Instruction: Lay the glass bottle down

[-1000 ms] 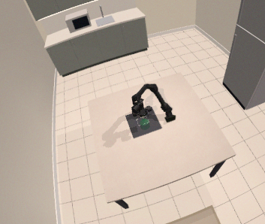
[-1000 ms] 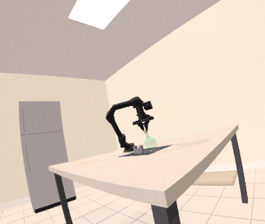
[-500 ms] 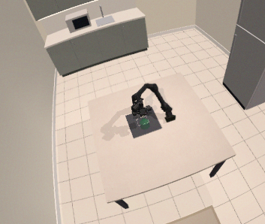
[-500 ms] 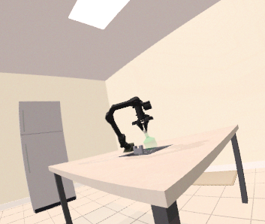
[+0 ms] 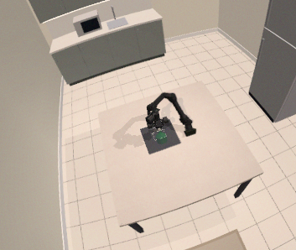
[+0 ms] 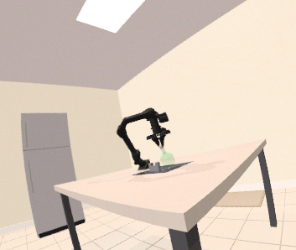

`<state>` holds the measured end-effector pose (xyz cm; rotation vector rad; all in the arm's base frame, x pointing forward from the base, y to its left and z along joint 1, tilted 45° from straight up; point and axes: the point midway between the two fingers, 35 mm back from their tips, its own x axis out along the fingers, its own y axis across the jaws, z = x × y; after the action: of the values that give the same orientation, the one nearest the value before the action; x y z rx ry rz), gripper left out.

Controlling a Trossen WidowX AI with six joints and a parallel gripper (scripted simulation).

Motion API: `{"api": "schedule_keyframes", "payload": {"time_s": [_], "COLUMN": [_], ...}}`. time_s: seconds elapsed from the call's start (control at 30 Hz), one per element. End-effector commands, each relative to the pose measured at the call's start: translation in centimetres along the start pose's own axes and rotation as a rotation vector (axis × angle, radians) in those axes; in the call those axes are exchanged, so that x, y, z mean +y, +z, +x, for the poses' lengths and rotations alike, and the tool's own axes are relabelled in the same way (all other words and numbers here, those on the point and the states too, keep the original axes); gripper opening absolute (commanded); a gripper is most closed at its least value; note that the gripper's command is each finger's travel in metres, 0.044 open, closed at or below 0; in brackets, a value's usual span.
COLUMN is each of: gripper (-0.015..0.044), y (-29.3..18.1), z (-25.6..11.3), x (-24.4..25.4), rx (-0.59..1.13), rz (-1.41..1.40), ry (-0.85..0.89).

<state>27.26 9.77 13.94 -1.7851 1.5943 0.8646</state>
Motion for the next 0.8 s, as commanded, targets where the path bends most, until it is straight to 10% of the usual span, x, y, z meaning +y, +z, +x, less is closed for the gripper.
{"api": "schedule_keyframes", "payload": {"time_s": [0.0,0.77], "gripper": [0.0119,0.0119], "y": [-1.0,-2.5], "z": [0.0,0.0], "x": [0.0,0.0], "rx": [0.006,-0.024], "rz": [0.001,-0.008], "ry": [-0.001,0.002]}}
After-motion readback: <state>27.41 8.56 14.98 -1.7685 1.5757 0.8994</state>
